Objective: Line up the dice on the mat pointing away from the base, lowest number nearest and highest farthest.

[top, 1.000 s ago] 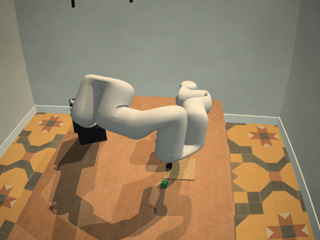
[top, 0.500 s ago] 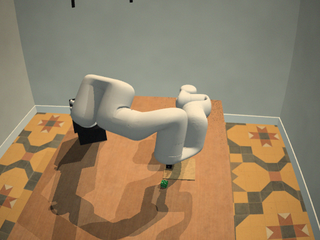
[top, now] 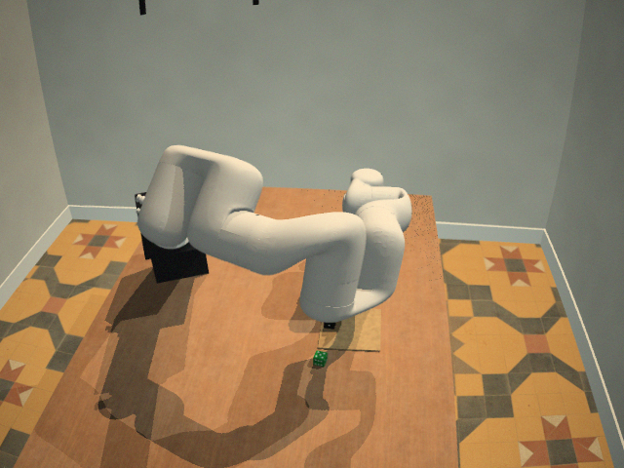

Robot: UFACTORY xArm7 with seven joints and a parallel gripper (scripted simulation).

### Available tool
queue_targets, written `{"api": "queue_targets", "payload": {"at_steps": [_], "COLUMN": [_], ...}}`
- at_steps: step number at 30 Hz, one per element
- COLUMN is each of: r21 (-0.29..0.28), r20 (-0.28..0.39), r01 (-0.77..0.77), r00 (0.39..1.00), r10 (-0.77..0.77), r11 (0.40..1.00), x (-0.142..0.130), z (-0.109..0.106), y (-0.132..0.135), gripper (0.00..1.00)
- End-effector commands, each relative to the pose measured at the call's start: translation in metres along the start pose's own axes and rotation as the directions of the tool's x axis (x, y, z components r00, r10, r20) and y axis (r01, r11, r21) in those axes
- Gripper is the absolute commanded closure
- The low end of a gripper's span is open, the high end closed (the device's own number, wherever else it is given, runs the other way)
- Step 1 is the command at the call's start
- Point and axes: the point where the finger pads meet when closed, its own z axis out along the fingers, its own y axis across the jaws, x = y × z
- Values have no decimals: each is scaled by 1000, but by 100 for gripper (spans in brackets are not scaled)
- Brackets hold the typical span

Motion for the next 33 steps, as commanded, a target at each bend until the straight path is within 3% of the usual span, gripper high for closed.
{"api": "queue_targets", "payload": {"at_steps": [1, 30, 31, 33], "r21": [-5, -5, -5, -5], "r20": [0, 0, 0, 0], "r01": [0, 0, 0, 0], "r00": [1000, 1000, 1000, 1000], "r10": [0, 0, 0, 0], "r11": [1000, 1000, 1000, 1000], "x": [0, 0, 0, 0], "z": [-2, -2, -2, -2], "y": [2, 2, 2, 2], "gripper": [58, 58, 79, 79]}}
